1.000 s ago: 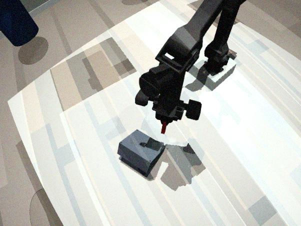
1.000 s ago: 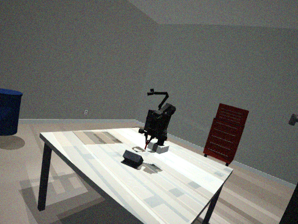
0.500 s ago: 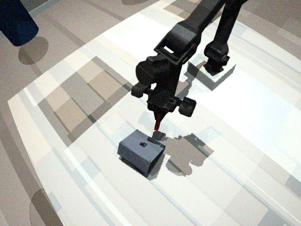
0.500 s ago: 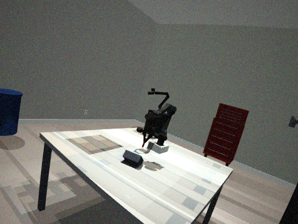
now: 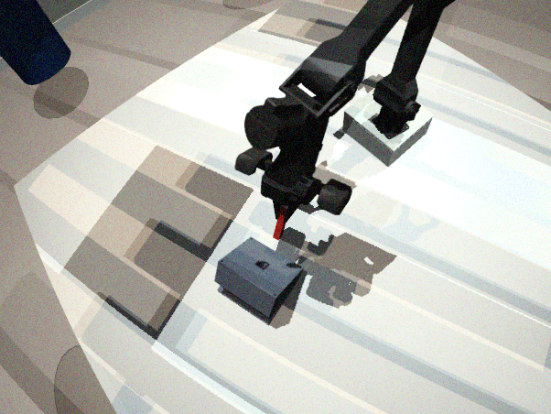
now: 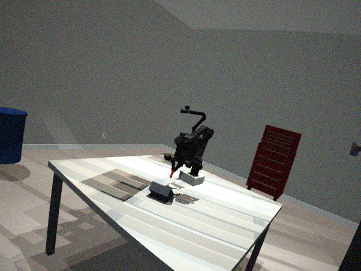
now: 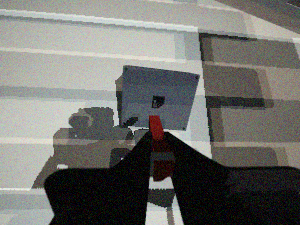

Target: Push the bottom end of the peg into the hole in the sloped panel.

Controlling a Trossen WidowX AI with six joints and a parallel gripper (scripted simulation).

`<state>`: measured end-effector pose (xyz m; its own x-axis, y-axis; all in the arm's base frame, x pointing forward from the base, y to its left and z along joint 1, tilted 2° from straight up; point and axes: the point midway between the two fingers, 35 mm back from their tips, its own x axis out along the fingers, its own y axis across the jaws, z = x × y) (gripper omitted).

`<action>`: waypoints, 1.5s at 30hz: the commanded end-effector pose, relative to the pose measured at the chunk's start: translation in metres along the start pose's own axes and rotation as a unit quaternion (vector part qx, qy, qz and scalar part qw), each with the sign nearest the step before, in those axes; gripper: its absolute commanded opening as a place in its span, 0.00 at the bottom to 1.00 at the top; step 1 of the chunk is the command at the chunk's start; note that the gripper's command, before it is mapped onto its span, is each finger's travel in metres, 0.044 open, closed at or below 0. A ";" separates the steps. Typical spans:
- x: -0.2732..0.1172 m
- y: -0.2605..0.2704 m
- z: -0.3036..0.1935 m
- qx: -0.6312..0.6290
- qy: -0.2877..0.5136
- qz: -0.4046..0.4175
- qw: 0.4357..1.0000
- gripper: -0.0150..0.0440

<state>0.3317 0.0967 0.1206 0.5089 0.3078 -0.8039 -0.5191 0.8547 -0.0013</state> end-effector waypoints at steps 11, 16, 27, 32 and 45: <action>0.022 -0.006 0.000 0.019 -0.010 -0.003 1.000 0.25; 0.030 -0.008 0.000 0.025 -0.015 -0.005 1.000 0.25; 0.042 -0.011 0.000 0.035 -0.023 -0.008 0.999 0.25; 0.045 -0.012 -0.001 0.037 -0.025 -0.010 0.999 0.25; 0.058 -0.012 0.000 0.037 -0.025 -0.010 0.999 0.25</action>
<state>0.3649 0.1035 0.0783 0.5525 0.3141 -0.7720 -0.4630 0.8859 0.0291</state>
